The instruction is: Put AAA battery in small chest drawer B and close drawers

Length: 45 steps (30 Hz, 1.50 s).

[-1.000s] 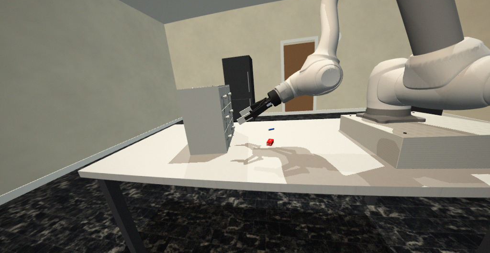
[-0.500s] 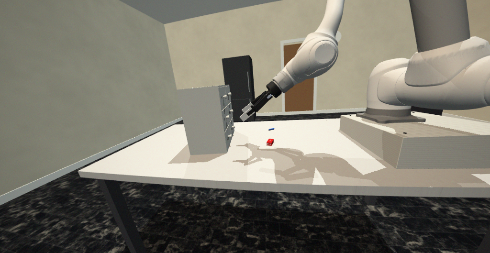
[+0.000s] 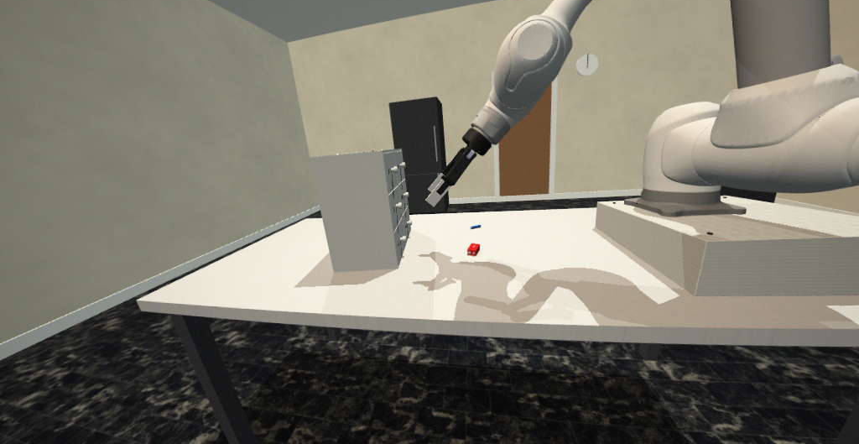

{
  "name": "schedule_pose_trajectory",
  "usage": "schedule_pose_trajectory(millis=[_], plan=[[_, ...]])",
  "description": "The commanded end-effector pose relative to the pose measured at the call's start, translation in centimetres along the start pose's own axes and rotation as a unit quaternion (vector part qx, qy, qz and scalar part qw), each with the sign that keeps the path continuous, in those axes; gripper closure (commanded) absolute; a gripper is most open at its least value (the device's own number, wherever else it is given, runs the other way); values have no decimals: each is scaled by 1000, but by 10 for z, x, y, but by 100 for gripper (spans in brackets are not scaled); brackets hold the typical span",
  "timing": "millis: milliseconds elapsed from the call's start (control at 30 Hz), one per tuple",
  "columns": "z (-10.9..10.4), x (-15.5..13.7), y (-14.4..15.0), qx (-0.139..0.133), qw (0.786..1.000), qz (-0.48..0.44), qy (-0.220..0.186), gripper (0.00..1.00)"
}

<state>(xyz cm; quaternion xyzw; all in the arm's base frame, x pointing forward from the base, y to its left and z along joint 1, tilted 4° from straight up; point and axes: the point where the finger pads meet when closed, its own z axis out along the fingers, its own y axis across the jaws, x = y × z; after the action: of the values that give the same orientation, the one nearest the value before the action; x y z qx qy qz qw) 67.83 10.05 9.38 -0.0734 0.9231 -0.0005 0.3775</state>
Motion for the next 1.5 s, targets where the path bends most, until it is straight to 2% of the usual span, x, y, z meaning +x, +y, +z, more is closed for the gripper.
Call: schedule_pose_trajectory(millis=[0, 233, 967, 1300, 1467], plan=[[-1, 0, -1, 11, 1000, 0, 10, 0], [-5, -1, 2, 6, 1000, 0, 21, 0], [-8, -1, -3, 14, 999, 0, 36, 0], [-10, 0, 2, 6, 999, 0, 46, 0], [-14, -1, 0, 9, 998, 0, 60, 0]])
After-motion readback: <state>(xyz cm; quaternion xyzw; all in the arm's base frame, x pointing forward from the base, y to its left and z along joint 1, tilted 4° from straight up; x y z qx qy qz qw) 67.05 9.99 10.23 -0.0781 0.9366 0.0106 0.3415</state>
